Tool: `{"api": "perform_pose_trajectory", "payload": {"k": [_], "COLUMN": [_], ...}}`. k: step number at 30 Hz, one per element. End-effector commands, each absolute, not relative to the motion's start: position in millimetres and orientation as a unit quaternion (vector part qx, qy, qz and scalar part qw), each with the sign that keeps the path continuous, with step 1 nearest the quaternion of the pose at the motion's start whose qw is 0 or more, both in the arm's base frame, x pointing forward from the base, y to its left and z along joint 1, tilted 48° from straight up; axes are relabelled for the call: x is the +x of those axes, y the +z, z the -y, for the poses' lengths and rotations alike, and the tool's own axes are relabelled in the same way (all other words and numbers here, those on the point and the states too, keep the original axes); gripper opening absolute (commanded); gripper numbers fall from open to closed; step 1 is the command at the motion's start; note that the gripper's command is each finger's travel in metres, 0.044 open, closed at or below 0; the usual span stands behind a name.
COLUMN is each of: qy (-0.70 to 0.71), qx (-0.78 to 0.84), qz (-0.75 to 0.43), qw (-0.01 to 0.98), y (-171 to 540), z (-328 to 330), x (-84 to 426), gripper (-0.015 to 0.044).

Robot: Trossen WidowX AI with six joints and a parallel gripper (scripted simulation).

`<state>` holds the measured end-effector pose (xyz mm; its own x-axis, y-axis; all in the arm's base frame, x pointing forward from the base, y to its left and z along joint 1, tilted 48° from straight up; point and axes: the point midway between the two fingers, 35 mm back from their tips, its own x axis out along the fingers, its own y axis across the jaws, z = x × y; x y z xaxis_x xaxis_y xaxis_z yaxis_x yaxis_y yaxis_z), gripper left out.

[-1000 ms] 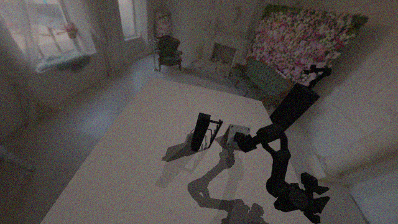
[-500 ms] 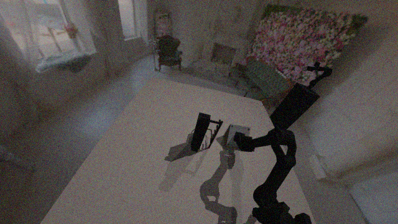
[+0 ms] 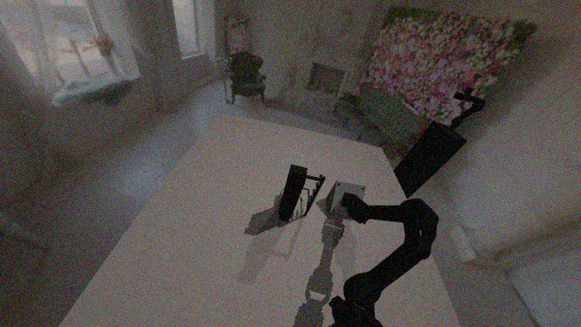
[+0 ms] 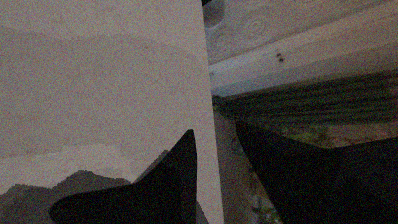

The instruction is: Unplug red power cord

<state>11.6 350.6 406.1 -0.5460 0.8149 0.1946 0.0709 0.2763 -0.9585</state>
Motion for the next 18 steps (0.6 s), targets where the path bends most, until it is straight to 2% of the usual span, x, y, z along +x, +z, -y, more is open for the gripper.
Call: {"api": "perform_pose_trajectory", "payload": {"k": [1, 9, 18], "qy": [0.555, 0.618, 0.615], "qx": [-0.342, -0.367, -0.306], "qz": [0.629, 0.403, 0.103], "qw": [0.423, 0.567, 0.719], "y": [394.9, 353.0, 283.2], "z": [-361.4, -359.6, -309.0], "x": [61.2, 179.6, 303.8], "gripper": [0.016, 0.016, 0.016]}}
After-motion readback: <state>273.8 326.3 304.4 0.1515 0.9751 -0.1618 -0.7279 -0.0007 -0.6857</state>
